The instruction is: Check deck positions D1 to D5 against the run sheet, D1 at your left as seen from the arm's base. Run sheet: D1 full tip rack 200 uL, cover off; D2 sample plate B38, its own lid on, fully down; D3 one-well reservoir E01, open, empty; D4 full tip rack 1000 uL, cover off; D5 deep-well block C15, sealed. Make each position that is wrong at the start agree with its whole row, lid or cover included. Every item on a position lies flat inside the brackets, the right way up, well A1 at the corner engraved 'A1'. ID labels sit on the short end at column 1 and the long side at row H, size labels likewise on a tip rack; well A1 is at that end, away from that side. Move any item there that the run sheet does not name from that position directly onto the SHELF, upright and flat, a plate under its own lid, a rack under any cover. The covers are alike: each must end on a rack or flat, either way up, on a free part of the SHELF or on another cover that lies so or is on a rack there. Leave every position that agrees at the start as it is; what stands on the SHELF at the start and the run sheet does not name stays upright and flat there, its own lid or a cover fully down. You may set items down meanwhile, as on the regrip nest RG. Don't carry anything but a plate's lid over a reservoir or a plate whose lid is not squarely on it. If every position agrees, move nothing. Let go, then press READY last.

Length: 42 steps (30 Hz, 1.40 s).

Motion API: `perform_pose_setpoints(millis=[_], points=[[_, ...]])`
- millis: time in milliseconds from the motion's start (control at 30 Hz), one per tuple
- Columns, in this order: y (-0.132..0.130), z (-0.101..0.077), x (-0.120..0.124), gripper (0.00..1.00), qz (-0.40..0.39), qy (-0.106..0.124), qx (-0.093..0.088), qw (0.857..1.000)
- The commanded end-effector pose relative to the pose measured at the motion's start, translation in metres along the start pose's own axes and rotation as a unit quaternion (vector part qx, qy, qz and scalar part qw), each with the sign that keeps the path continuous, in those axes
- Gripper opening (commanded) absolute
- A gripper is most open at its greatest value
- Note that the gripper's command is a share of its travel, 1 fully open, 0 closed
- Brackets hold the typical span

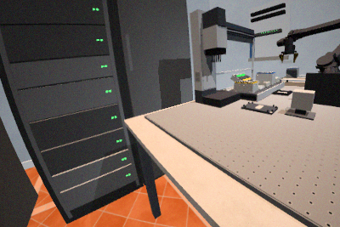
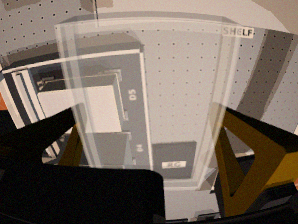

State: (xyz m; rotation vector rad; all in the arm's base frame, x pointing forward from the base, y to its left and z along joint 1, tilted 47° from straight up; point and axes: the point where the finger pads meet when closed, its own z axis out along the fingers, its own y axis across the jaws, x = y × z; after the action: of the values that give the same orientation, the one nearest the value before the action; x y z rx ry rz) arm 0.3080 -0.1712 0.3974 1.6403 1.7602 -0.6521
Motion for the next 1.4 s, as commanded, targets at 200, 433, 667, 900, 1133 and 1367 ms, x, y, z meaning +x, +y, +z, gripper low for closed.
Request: perform_pose_setpoints(millis=[200,433,667,900,1133,1367], points=[[0.012,-0.007,-0.051,0.00,-0.004,-0.005,-0.015,1.000],[0.013,-0.007,-0.086,0.00,-0.004,-0.008,-0.015,1.000],[0.010,-0.007,-0.110,0.00,-0.010,-0.005,-0.010,1.000],[0.015,0.001,-0.102,0.00,-0.038,0.009,-0.004,0.999],[0.009,-0.010,-0.119,0.00,-0.010,-0.006,-0.014,1.000],[0.008,-0.010,-0.119,0.00,-0.010,-0.006,-0.014,1.000]])
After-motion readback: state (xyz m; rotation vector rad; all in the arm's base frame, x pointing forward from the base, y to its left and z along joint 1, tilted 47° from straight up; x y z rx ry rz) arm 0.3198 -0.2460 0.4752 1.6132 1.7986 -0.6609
